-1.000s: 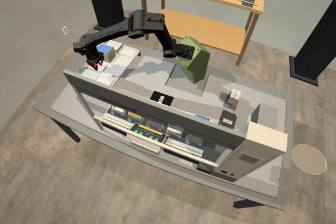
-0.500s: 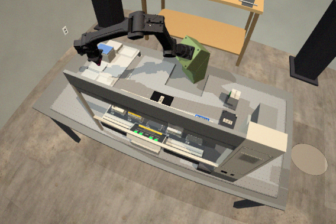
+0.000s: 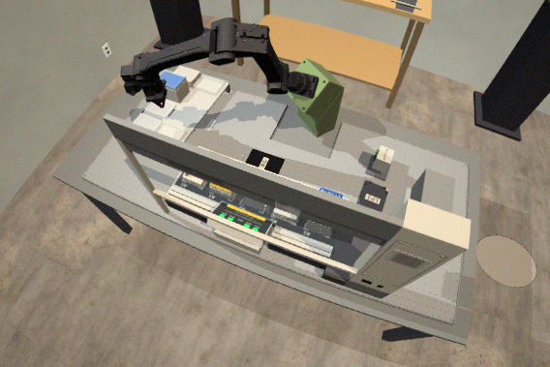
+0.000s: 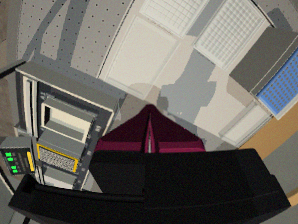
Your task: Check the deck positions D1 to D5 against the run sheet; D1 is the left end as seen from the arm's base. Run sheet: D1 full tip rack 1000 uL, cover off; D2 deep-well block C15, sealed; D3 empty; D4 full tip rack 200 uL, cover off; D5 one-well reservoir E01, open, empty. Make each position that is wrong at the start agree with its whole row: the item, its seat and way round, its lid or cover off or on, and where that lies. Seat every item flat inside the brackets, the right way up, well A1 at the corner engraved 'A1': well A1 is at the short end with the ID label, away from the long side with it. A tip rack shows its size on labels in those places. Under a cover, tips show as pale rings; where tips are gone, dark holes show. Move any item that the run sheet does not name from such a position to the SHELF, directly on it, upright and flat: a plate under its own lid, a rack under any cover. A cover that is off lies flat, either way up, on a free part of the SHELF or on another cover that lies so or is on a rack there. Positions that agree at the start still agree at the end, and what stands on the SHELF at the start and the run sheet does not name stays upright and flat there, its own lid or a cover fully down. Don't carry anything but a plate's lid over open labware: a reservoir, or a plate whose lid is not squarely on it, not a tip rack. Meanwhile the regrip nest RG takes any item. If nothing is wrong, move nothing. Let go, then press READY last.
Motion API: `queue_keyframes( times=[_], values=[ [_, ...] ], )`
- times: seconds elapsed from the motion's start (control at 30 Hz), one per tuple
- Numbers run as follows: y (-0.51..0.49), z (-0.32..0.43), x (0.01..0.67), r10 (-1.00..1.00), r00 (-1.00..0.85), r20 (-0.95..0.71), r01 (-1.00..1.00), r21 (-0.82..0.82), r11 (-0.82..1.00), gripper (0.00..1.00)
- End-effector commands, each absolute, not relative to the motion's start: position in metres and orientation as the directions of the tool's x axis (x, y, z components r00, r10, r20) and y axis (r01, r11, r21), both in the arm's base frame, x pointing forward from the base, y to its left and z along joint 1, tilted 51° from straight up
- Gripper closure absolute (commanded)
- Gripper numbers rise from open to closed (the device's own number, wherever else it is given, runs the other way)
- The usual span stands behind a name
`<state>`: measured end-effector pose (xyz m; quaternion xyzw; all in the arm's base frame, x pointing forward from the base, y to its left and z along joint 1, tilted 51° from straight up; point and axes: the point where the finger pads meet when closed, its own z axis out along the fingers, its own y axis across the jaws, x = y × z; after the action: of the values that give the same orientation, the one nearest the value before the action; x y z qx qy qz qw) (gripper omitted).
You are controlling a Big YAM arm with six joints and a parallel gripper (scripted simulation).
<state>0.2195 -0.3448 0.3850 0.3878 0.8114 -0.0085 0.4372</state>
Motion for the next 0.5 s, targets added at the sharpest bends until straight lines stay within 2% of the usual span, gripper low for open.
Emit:
queue_keyframes(
  times=[0.0, 0.47],
  values=[
    [-0.3452, 0.3873, 0.2258, 0.542, -0.394, -0.742, 0.586, 0.252, 0.770, 1.00],
    [-0.3458, 0.3880, 0.2260, 0.521, -0.408, -0.750, 0.576, 0.231, 0.784, 1.00]
  ],
)
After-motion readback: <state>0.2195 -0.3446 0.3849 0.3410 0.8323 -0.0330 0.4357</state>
